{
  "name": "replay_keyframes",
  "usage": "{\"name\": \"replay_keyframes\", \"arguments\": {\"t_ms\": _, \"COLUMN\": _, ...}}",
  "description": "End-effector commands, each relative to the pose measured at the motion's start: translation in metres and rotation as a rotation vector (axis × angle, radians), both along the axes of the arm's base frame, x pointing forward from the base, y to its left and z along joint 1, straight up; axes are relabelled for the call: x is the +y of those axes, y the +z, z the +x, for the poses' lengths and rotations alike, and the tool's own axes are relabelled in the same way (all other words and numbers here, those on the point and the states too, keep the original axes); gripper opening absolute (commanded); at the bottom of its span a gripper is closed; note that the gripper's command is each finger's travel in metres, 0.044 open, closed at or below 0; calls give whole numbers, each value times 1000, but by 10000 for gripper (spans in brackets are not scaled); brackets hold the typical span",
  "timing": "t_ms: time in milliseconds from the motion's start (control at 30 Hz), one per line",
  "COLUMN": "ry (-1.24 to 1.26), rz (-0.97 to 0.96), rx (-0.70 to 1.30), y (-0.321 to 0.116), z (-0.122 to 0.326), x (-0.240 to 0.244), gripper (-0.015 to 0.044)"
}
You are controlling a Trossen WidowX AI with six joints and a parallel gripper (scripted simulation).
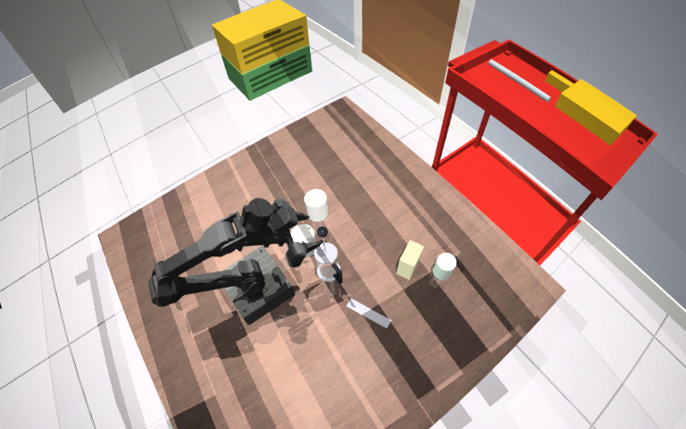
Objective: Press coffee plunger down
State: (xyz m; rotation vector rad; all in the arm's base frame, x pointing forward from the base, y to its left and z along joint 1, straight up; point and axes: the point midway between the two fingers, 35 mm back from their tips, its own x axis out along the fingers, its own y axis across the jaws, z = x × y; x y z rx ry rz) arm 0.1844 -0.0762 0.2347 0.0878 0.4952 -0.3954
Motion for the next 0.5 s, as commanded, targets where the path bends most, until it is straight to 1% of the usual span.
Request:
{"name": "replay_keyframes", "arguments": {"t_ms": 0, "ry": 0, "rz": 9, "rx": 10, "y": -8, "z": 6, "x": -2, "gripper": 440}}
{"name": "replay_keyframes", "arguments": {"t_ms": 467, "ry": -1, "rz": 9, "rx": 9, "y": -20, "z": 24, "x": -10, "gripper": 440}}
